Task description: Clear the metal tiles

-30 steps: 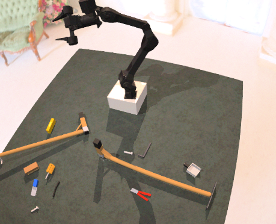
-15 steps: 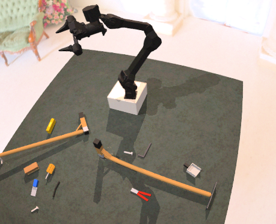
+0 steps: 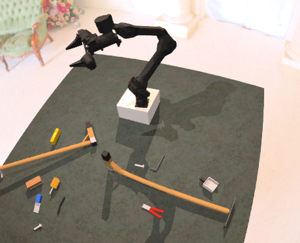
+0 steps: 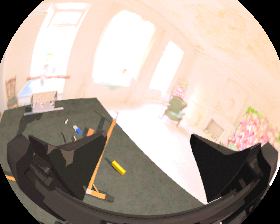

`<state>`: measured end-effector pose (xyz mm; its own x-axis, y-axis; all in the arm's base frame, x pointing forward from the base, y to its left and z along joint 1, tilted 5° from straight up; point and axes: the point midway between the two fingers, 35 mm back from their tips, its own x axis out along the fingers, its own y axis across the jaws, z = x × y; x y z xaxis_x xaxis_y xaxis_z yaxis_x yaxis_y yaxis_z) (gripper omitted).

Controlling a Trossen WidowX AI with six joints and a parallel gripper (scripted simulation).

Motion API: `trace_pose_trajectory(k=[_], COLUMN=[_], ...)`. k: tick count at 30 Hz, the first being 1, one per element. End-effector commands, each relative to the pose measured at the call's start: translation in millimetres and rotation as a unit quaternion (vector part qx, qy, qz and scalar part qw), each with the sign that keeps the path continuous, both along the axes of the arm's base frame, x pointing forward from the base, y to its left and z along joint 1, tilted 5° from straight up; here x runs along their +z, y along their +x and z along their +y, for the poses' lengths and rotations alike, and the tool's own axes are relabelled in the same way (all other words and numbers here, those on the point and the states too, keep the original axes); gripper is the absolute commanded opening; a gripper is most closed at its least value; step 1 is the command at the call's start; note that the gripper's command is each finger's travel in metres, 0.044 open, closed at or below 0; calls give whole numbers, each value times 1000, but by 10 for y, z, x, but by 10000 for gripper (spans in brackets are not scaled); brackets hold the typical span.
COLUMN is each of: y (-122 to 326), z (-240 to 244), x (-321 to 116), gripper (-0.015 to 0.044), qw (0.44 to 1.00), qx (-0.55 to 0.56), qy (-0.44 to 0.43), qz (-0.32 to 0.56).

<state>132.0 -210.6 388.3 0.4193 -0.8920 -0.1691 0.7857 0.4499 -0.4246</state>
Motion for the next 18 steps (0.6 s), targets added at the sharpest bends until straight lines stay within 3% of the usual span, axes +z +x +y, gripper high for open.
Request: trace_pose_trajectory(k=[1, 18], y=[50, 240], z=[92, 357], x=[-129, -586], gripper=[440, 440], qw=[999, 983], qx=[9, 40], qy=[21, 104], qz=[-38, -147])
